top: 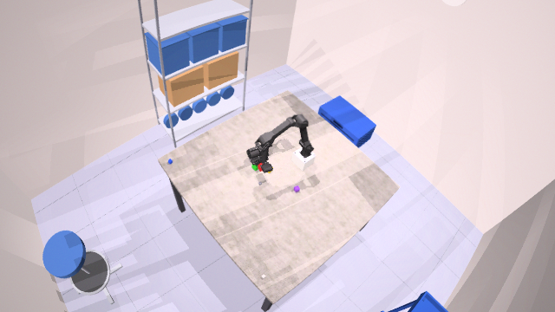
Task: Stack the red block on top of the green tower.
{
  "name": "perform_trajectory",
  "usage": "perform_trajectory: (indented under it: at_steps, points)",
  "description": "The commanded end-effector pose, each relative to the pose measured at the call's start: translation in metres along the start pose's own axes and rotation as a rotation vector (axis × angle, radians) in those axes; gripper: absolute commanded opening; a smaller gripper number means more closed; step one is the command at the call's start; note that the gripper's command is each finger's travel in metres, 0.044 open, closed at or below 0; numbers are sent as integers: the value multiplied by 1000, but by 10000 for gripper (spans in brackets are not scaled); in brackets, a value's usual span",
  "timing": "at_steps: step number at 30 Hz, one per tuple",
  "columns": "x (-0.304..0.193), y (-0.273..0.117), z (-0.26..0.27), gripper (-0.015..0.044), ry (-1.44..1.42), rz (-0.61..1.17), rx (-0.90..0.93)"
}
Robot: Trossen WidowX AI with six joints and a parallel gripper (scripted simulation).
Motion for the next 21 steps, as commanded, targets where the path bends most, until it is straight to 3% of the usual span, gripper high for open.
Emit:
perform_trajectory:
  at_steps: [1, 13, 21]
  points:
    - [4, 1, -25, 0, -11, 4, -14]
    - [13, -1, -92, 0, -29, 7, -37]
    - [13, 10, -95, 0, -32, 8, -38]
Point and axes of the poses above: the point midway between the two fingers, 35 mm back from their tips, its own y axis out along the fingers, its own z axis across the jaws, x = y × z, the point moved 4 cm from there along -y, back along the fingers, and after that the axes turned 11 degrees about y, right-handed, at the moved point
